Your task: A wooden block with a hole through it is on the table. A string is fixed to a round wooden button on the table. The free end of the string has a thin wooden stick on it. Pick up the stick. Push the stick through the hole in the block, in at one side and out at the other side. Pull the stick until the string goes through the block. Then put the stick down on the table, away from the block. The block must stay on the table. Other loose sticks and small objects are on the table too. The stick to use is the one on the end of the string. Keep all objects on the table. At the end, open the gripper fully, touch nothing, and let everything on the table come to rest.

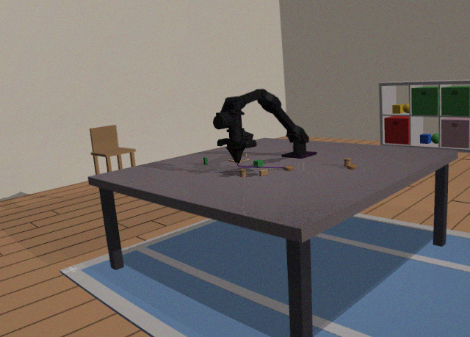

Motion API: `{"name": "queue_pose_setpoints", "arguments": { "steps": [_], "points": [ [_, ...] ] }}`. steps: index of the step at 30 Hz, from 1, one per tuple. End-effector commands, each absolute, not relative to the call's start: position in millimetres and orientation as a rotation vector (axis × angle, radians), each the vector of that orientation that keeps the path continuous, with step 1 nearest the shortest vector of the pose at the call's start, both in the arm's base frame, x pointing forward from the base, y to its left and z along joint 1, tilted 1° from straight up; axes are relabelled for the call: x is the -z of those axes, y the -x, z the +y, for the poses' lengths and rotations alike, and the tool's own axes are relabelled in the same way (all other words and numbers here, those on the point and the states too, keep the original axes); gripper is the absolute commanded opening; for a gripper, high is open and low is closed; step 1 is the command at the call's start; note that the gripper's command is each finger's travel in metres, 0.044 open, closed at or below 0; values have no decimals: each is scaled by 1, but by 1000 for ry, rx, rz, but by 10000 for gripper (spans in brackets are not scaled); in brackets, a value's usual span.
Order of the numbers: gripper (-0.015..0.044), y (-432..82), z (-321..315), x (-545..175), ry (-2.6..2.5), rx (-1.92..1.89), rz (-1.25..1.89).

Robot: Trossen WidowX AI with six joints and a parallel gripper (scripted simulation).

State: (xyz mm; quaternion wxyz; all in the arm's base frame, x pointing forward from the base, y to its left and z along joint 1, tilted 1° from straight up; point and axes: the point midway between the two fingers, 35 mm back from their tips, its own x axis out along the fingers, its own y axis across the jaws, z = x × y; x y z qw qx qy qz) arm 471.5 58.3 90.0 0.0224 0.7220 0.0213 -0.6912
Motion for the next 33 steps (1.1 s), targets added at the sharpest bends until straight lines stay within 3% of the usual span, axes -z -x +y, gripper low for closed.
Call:
{"name": "queue_pose_setpoints", "arguments": {
  "steps": [1, 33],
  "points": [
    [0, -476, 57, -92, -2252, 2119, 58],
    [0, -474, 49, -85, -2615, 2452, -1171]
  ]
}}
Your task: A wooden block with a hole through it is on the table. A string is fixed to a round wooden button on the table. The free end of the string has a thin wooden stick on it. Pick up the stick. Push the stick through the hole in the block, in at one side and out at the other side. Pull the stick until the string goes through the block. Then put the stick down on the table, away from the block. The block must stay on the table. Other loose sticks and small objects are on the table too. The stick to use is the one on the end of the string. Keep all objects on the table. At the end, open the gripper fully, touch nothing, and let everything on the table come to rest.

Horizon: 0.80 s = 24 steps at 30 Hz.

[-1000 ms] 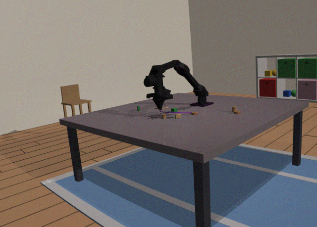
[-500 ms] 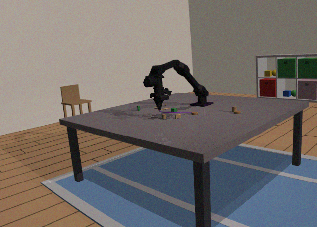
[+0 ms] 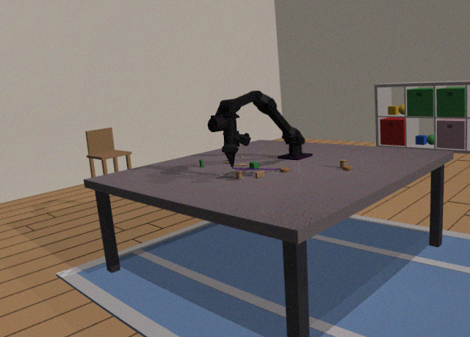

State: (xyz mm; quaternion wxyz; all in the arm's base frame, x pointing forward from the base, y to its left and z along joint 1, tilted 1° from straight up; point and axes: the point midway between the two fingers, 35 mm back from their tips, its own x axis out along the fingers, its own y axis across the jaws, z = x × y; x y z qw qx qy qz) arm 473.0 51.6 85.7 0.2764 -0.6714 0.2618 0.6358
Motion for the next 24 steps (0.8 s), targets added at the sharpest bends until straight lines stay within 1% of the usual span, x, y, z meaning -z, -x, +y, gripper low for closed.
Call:
{"name": "queue_pose_setpoints", "arguments": {
  "steps": [1, 24],
  "points": [
    [0, -474, 49, -85, 1721, -1613, 801],
    [0, -472, 44, -80, 1210, -1130, 1188]
  ]
}}
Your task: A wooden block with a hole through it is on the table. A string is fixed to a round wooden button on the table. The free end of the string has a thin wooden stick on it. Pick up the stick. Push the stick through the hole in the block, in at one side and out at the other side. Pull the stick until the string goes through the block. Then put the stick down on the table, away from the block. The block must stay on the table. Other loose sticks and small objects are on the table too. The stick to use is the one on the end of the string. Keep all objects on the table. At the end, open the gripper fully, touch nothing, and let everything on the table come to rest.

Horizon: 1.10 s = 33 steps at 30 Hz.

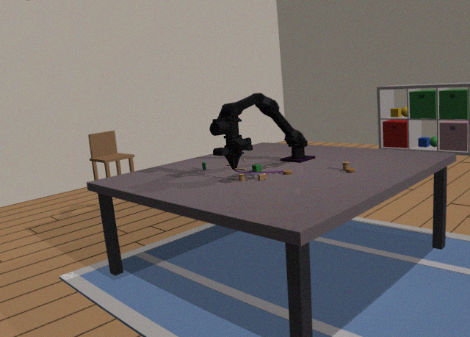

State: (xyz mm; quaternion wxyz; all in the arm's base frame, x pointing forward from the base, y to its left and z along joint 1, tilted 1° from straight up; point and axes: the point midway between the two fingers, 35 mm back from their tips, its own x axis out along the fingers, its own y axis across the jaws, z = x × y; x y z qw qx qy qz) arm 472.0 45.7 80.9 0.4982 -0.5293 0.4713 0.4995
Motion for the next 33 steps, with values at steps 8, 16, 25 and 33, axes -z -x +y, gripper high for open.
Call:
{"name": "queue_pose_setpoints", "arguments": {
  "steps": [8, 16, 25, 33],
  "points": [
    [0, -472, 42, -79, 1024, -954, 1285],
    [0, -471, 40, -77, 835, -776, 1364],
    [0, -470, 38, -75, 620, -573, 1433],
    [0, -470, 36, -73, 426, -390, 1475]
  ]
}}
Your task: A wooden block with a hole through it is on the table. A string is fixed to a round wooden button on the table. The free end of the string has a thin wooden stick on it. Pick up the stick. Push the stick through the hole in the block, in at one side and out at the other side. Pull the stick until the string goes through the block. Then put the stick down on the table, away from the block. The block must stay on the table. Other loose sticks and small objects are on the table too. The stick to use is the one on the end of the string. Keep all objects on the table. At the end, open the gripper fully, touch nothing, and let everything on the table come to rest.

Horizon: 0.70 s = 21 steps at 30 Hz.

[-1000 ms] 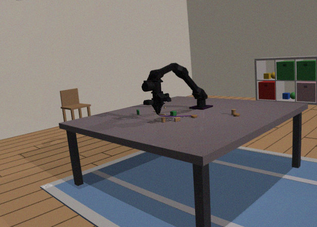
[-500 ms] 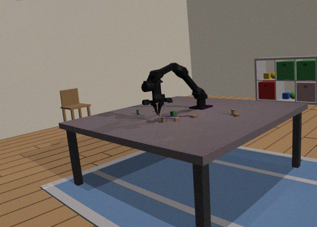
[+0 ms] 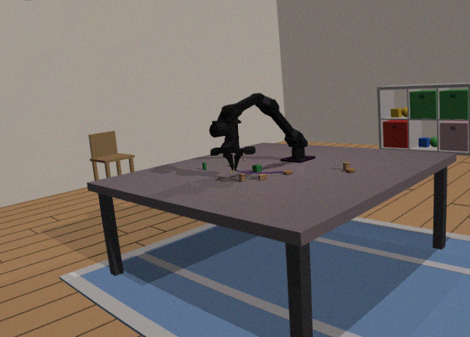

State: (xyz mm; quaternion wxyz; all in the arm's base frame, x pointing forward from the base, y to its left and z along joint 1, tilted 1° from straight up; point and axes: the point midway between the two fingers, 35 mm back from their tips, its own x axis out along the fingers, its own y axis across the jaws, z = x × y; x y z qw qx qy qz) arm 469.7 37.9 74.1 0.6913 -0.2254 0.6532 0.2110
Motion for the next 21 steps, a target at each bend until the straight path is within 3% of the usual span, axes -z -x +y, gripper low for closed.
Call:
{"name": "queue_pose_setpoints", "arguments": {
  "steps": [1, 21],
  "points": [
    [0, -470, 36, -73, 402, -367, 1480],
    [0, -468, 31, -69, -84, 92, 1510]
  ]
}}
